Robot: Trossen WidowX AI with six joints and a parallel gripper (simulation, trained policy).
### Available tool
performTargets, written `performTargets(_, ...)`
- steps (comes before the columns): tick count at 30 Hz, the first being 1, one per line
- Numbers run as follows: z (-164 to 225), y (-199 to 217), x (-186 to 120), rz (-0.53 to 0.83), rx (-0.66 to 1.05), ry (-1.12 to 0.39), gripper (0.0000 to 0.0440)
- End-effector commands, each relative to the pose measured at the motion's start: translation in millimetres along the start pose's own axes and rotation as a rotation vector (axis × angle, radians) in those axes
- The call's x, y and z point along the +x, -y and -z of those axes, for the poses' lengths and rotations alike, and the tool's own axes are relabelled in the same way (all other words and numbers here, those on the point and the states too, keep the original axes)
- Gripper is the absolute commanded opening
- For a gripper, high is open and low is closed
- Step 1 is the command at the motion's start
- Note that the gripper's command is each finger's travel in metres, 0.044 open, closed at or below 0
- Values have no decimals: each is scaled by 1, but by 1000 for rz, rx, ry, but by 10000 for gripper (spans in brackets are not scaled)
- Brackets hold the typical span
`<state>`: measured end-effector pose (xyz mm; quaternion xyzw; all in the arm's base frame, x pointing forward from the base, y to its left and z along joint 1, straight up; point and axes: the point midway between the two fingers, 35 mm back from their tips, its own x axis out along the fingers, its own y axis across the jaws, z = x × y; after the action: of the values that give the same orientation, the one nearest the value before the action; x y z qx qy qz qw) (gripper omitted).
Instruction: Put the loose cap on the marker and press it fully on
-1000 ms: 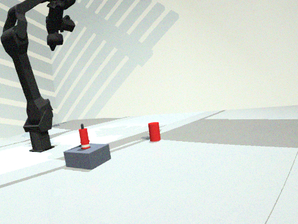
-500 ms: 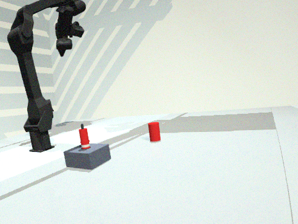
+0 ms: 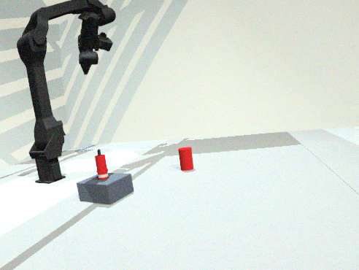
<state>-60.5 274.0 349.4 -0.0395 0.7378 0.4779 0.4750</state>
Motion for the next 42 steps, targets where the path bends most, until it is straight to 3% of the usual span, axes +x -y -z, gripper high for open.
performTargets(1, -13, 6, 6, 26, 9, 1, 326)
performTargets(42, -121, 78, 17, 198, 142, 82, 331)
